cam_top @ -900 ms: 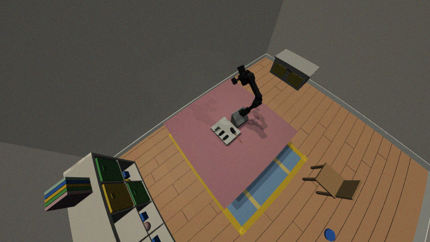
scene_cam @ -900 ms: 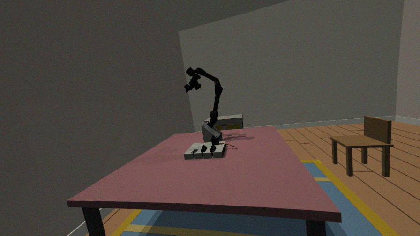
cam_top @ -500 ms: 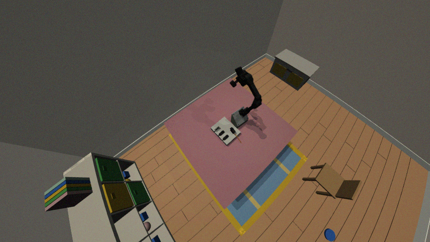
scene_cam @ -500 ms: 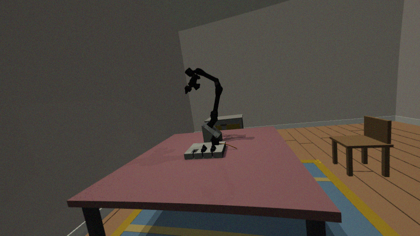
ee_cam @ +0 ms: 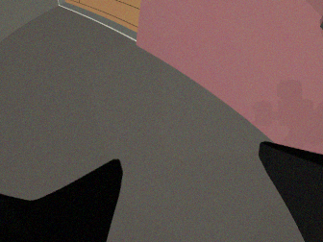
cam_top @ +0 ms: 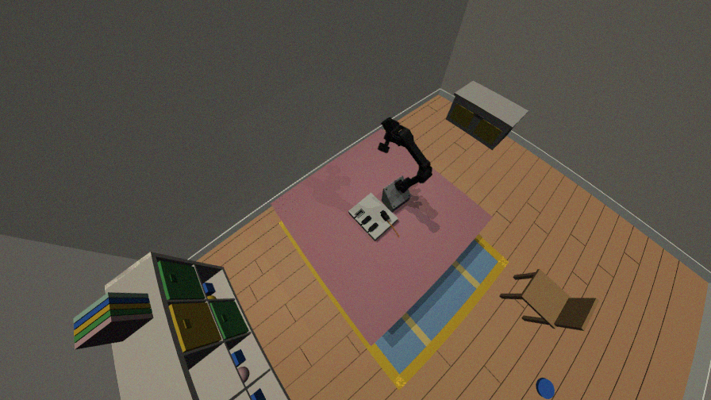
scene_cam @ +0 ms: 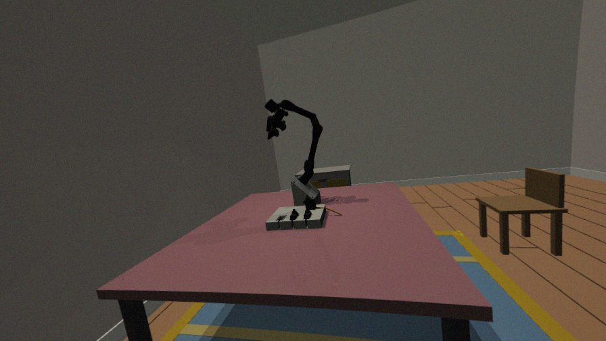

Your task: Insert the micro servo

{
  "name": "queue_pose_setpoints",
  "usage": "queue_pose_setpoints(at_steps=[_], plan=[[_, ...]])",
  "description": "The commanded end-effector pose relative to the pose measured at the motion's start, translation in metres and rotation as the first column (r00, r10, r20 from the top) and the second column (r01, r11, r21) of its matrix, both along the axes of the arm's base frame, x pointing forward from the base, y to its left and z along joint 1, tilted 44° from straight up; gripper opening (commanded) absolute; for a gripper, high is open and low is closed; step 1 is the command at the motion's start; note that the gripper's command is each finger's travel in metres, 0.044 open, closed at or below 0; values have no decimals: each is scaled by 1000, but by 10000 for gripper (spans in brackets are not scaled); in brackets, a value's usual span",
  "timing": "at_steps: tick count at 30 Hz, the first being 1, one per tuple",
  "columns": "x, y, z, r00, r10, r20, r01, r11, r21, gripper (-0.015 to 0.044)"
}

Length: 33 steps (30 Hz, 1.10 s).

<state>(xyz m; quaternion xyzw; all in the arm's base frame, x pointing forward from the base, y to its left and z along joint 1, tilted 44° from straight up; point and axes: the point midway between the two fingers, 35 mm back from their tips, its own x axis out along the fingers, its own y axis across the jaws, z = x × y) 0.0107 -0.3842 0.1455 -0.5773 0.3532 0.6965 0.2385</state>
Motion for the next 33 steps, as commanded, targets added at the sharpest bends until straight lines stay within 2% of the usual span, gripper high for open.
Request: queue_pose_setpoints(at_steps=[1, 9, 18, 33], plan=[[16, 6, -2, 990, 140, 23, -141, 990, 25, 440], [46, 18, -6, 915, 398, 63, -402, 914, 63, 440], [78, 33, -9, 751, 649, 118, -659, 749, 76, 440], [127, 67, -17, 330, 924, 195, -944, 325, 58, 440]])
